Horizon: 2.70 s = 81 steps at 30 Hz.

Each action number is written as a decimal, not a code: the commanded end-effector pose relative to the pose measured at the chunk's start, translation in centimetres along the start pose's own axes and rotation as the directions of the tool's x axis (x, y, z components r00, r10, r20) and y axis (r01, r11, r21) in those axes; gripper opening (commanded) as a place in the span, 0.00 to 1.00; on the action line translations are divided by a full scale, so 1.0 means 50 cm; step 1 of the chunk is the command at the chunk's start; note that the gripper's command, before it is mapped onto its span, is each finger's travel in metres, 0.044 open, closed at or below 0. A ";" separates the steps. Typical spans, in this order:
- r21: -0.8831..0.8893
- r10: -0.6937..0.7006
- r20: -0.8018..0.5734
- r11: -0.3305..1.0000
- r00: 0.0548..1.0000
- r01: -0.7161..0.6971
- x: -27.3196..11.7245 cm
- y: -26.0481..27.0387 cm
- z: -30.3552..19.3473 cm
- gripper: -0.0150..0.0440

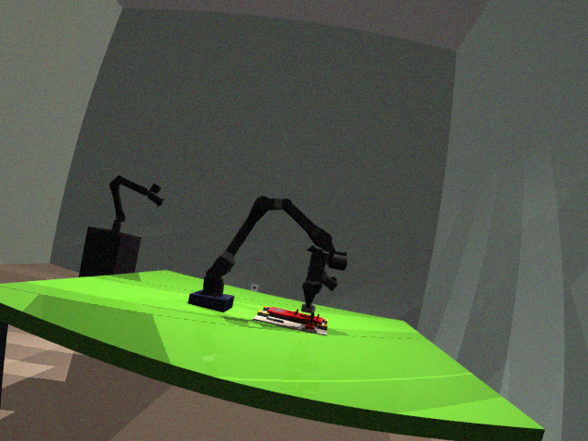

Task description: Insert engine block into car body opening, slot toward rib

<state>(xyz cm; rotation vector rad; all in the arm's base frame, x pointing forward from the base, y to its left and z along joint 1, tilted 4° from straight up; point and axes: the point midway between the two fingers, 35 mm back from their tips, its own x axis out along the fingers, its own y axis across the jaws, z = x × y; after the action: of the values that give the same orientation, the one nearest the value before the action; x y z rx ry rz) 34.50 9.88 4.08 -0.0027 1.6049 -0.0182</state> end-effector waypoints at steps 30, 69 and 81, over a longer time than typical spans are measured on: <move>0.001 0.004 0.000 1.000 1.000 -0.004 0.020 0.002 0.000 0.52; 0.003 0.000 0.000 1.000 1.000 0.000 0.040 0.001 0.000 0.61; 0.003 0.000 0.000 1.000 1.000 0.000 0.040 0.001 0.000 1.00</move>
<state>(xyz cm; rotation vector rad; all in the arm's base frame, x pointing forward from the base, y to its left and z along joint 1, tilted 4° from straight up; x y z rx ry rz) 34.43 9.90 2.04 0.0002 1.6053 -0.0199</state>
